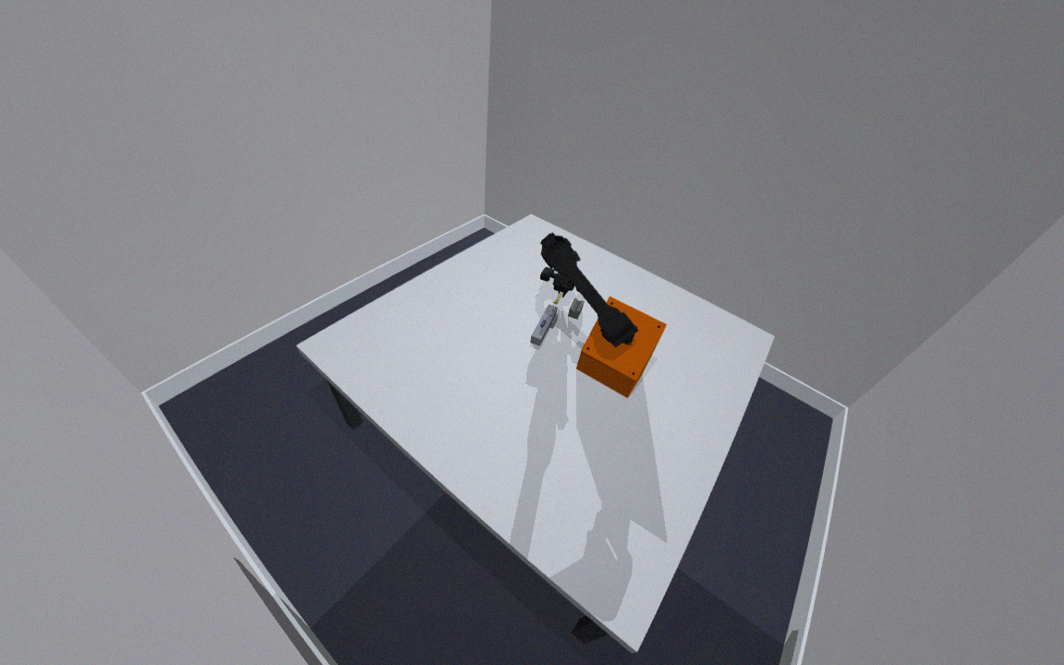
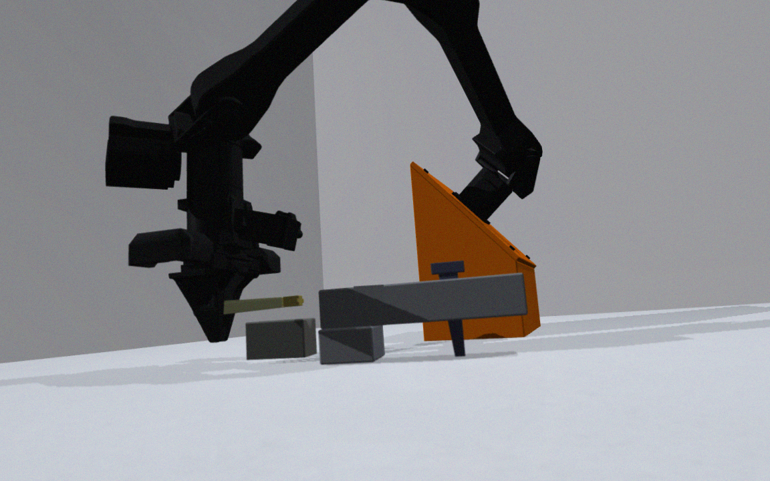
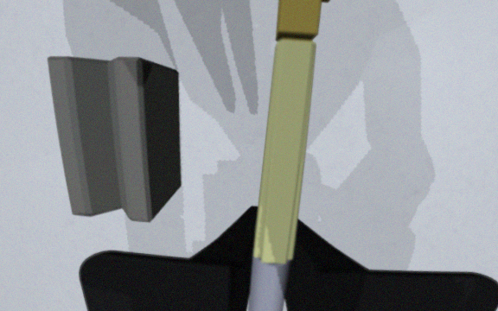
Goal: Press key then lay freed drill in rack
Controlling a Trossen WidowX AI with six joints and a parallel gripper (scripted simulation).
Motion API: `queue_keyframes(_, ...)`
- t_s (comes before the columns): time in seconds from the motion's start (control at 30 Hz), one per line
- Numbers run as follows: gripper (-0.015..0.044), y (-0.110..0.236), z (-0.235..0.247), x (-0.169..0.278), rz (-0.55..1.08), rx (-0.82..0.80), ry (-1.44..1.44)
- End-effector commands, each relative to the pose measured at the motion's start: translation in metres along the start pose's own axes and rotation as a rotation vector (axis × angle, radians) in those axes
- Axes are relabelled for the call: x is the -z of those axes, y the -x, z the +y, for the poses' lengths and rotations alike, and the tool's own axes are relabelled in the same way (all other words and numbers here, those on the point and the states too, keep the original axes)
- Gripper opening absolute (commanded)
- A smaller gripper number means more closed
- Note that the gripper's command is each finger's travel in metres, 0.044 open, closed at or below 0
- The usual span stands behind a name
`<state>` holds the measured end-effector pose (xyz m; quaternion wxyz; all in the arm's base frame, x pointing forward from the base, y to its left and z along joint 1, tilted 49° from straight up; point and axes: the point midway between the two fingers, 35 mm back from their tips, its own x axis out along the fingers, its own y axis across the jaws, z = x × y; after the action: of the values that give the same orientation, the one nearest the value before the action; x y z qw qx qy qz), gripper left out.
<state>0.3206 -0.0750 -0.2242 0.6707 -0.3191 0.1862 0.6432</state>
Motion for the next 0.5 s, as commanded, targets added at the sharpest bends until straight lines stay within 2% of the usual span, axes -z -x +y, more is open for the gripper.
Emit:
queue_keyframes(0.0,0.0000,0.0034,-0.0002,0.0000,0.005,-0.001,0.006)
queue_keyframes(0.47,0.0000,0.0104,0.0002,-0.0012,0.005,-0.001,0.006)
